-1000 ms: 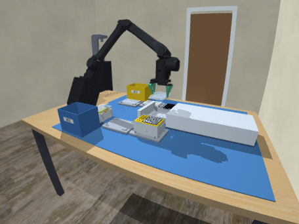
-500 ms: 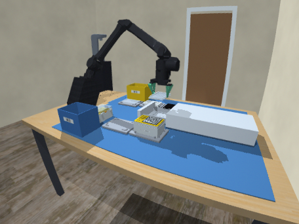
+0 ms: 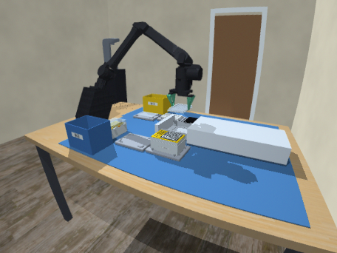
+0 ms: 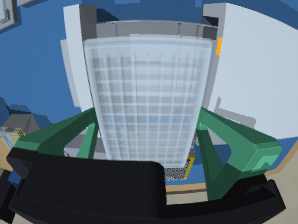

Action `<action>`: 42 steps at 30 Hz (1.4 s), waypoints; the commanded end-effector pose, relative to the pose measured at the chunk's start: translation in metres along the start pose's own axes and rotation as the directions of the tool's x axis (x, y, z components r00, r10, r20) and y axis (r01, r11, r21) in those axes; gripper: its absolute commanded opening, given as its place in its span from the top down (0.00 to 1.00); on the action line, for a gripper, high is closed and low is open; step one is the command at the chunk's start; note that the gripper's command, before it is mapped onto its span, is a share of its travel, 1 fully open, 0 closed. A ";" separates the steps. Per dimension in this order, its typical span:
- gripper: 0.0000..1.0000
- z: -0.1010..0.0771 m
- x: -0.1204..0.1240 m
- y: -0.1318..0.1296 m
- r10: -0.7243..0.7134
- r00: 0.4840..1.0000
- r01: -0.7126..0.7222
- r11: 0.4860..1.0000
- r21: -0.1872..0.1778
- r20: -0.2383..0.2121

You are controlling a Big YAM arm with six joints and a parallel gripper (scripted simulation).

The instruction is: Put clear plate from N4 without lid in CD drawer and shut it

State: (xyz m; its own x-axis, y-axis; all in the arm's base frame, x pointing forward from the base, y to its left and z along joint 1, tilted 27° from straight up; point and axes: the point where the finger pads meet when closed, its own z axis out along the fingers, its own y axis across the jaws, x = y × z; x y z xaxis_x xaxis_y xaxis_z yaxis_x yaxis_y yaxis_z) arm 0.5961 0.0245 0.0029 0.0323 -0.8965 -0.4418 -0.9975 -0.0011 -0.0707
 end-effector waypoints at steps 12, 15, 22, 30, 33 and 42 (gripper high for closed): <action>1.00 0.004 0.000 -0.008 0.009 1.000 -0.009 1.000 0.017 0.002; 1.00 0.013 -0.003 -0.002 0.006 1.000 -0.006 1.000 0.003 0.004; 1.00 0.011 -0.009 -0.005 -0.002 1.000 0.002 1.000 0.019 0.002; 1.00 0.028 -0.006 -0.001 0.004 1.000 -0.004 1.000 0.008 0.003; 1.00 0.032 -0.006 -0.001 0.005 1.000 -0.005 1.000 0.006 0.003; 1.00 0.044 -0.005 0.001 0.007 1.000 -0.007 1.000 0.002 0.003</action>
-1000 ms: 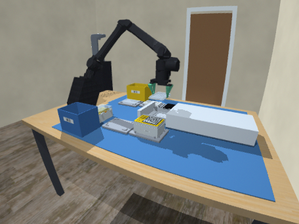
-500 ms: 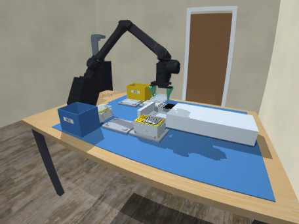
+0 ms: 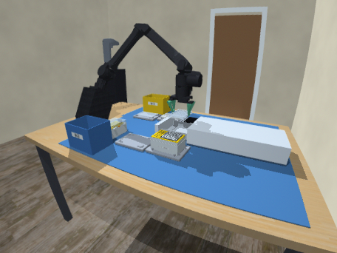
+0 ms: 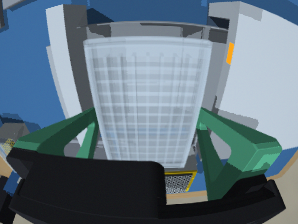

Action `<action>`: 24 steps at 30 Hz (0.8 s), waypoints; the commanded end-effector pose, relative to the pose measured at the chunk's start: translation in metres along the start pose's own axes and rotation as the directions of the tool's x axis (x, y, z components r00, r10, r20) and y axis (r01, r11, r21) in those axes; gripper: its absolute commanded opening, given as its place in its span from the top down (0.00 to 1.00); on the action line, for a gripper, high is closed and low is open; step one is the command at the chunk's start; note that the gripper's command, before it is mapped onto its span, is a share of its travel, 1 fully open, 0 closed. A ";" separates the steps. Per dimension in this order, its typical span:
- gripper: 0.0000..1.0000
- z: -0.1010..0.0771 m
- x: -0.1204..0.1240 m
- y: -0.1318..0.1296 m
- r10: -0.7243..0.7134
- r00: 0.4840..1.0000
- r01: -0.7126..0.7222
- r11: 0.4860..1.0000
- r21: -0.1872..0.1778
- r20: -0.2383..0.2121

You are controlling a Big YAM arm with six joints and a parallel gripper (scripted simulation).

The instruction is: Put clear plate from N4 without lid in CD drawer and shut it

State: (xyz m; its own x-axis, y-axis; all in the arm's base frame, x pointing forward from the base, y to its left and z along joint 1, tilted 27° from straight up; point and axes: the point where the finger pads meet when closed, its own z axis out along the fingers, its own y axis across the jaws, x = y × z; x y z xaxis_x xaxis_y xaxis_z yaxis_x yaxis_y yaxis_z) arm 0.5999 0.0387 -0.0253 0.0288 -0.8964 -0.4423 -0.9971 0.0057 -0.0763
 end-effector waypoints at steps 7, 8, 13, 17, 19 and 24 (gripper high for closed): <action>1.00 0.015 -0.008 0.001 -0.002 1.000 0.002 1.000 0.005 0.002; 1.00 0.019 -0.007 0.002 -0.001 1.000 0.001 1.000 0.001 0.002; 1.00 0.013 -0.012 -0.002 -0.010 1.000 0.010 1.000 0.020 0.001; 1.00 0.032 -0.005 0.004 0.003 1.000 -0.003 1.000 -0.006 0.002; 1.00 0.035 -0.005 0.004 0.003 1.000 -0.003 1.000 -0.006 0.002; 1.00 0.035 -0.008 0.001 -0.003 1.000 0.003 1.000 0.006 0.001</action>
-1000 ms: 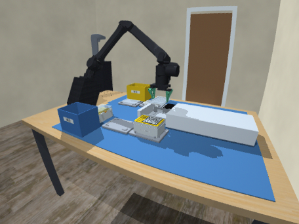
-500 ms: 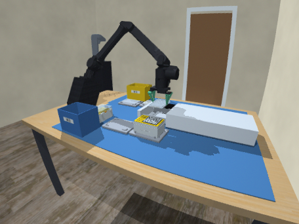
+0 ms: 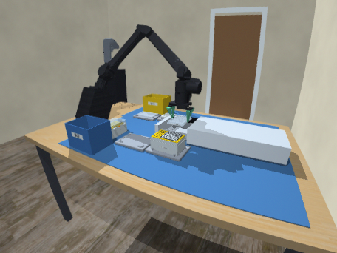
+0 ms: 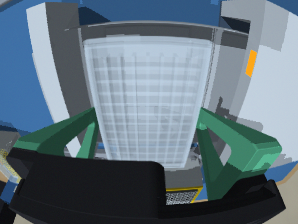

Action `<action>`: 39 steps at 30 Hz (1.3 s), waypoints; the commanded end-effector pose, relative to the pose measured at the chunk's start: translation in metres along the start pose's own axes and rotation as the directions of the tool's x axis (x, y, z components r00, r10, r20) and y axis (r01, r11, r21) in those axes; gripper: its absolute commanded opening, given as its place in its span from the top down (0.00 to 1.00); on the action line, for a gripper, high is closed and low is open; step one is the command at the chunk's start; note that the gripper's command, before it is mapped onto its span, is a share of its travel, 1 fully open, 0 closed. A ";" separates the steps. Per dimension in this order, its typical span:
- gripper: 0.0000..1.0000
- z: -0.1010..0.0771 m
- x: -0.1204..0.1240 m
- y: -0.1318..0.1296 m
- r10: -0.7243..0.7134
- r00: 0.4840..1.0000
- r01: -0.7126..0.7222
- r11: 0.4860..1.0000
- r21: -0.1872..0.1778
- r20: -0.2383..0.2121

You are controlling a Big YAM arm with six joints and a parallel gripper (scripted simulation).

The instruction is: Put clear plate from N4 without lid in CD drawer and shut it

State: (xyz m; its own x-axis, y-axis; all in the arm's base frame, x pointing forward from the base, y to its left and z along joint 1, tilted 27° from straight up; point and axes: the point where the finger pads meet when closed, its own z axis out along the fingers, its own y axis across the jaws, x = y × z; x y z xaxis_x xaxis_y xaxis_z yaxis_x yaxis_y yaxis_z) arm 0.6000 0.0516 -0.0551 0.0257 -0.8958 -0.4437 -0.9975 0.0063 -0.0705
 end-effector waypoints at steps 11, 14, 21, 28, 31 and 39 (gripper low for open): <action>1.00 0.022 -0.006 0.002 0.000 1.000 0.000 1.000 -0.001 0.000; 1.00 0.020 -0.009 -0.001 -0.005 1.000 0.005 1.000 0.009 0.000; 1.00 0.034 -0.006 0.003 0.000 1.000 0.000 1.000 -0.002 0.000; 1.00 0.042 -0.006 0.003 0.000 1.000 0.000 1.000 -0.002 0.000; 1.00 0.046 -0.006 0.003 0.000 1.000 0.000 1.000 -0.002 0.000; 1.00 0.032 -0.016 -0.007 -0.016 1.000 0.016 0.999 0.030 0.000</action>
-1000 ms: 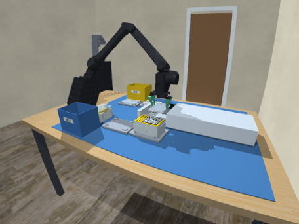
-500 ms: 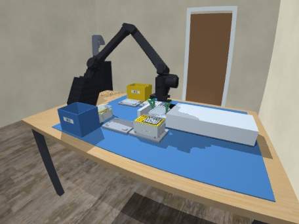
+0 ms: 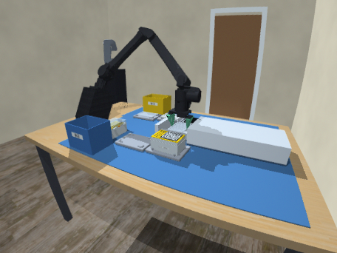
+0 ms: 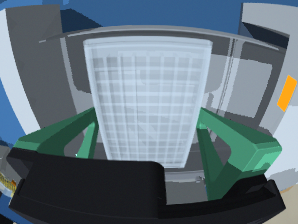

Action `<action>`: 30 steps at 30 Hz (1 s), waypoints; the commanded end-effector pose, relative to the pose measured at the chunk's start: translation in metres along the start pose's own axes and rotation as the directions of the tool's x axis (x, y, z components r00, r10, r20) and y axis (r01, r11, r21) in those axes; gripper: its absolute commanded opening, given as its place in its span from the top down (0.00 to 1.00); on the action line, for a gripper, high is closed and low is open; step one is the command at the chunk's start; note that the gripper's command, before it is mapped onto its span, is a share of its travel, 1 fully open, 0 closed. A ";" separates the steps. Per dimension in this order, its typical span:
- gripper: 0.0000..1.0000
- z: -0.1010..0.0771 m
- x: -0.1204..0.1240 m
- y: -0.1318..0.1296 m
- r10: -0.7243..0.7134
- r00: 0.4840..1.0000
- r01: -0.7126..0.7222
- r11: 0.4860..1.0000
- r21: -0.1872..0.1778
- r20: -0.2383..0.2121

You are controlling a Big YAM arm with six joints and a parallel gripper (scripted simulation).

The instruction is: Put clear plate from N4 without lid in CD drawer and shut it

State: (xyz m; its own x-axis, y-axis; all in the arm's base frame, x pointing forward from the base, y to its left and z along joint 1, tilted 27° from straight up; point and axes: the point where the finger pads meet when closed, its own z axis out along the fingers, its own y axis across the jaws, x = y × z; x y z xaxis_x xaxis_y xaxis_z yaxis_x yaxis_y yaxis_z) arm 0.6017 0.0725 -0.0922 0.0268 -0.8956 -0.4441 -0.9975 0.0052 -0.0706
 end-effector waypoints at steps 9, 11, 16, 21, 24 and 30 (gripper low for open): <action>1.00 -0.001 -0.003 -0.003 0.001 1.000 -0.001 1.000 0.013 -0.001; 1.00 0.000 -0.001 -0.002 0.003 1.000 -0.003 1.000 0.011 -0.001; 1.00 -0.001 0.000 -0.004 0.003 1.000 -0.003 1.000 0.012 -0.001; 1.00 -0.001 0.001 -0.006 0.003 1.000 -0.003 1.000 0.014 -0.001; 1.00 -0.013 -0.002 -0.015 -0.008 1.000 0.008 0.999 0.035 0.000; 1.00 -0.013 -0.002 -0.015 -0.008 1.000 0.008 0.999 0.035 0.000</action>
State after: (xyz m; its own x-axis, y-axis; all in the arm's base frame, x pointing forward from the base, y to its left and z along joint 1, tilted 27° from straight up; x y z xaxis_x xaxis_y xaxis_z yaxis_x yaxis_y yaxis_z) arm 0.6016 0.0729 -0.0926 0.0261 -0.8955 -0.4442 -0.9976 0.0055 -0.0697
